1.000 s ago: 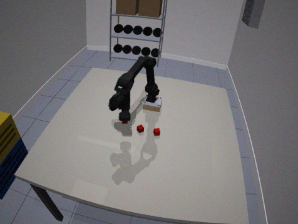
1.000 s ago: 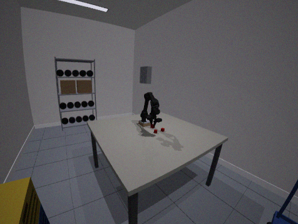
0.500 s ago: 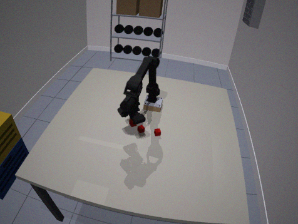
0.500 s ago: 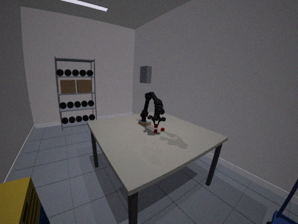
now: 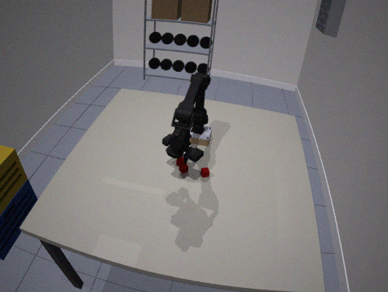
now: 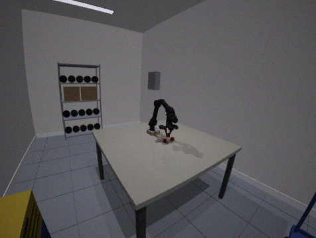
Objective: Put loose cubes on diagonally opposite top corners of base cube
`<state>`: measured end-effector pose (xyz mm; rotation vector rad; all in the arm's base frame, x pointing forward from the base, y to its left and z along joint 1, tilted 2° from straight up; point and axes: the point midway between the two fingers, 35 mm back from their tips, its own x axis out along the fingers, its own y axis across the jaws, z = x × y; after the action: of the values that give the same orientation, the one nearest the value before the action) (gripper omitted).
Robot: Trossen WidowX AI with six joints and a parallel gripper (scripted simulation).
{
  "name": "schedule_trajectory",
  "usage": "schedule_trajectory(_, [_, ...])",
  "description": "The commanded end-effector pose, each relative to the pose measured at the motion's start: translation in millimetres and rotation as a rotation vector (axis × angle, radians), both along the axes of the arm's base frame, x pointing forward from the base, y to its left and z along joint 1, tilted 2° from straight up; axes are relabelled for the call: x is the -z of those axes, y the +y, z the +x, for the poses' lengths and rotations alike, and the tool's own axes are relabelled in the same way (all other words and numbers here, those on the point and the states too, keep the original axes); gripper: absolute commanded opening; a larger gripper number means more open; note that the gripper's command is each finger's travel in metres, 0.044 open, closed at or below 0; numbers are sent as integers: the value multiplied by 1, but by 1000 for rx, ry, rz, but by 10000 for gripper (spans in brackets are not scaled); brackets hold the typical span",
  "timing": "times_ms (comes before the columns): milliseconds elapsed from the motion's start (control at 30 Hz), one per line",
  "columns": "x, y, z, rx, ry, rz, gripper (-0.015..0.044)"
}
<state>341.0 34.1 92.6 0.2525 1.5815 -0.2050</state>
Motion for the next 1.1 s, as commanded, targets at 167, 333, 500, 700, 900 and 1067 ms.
schedule_trajectory(167, [0, 21, -6, -246, -20, 8, 105])
schedule_trajectory(333, [2, 31, -10, -386, -26, 9, 105])
schedule_trajectory(500, [3, 42, -15, -527, -31, 10, 105])
schedule_trajectory(700, [6, 55, -21, -696, -37, 11, 105])
schedule_trajectory(900, [8, 67, -27, -865, -43, 13, 105])
schedule_trajectory(1067, [10, 76, -32, -1005, -48, 14, 105])
